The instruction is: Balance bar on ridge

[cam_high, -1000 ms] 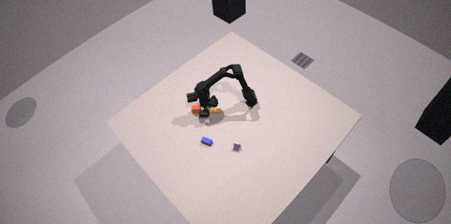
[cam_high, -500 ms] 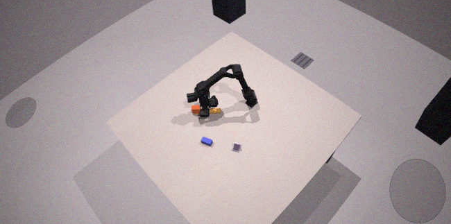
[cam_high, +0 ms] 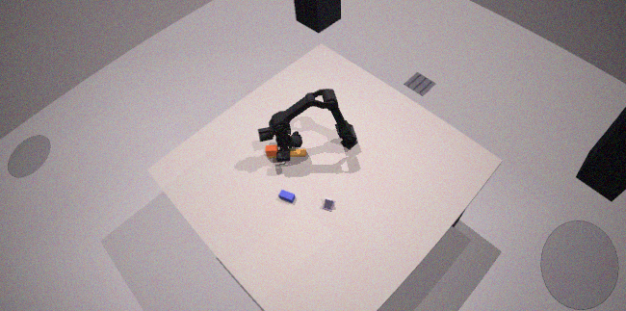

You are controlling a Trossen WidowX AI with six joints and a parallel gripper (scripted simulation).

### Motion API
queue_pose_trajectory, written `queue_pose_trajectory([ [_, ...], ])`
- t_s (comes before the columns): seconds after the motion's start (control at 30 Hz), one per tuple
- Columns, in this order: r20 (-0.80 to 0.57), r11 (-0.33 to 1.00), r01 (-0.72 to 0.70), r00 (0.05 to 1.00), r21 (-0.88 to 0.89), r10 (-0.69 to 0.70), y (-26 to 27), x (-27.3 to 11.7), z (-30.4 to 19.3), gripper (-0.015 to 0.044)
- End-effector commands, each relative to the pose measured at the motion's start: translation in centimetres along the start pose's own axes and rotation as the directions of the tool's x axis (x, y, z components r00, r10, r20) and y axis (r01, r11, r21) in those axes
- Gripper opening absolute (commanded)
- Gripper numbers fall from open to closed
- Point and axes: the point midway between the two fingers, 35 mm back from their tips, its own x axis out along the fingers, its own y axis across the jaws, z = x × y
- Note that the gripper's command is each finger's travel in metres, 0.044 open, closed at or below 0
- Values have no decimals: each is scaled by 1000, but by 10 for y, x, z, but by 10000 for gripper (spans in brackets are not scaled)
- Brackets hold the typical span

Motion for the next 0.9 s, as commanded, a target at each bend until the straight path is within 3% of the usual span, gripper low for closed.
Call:
queue_pose_trajectory([
  [0.0, -10, 1000, 0, 1000, -1, 0, 0, -13, -3, 0],
  [0.87, -11, 1000, -1, 1000, -3, 1, 0, -80, -3, 0],
])
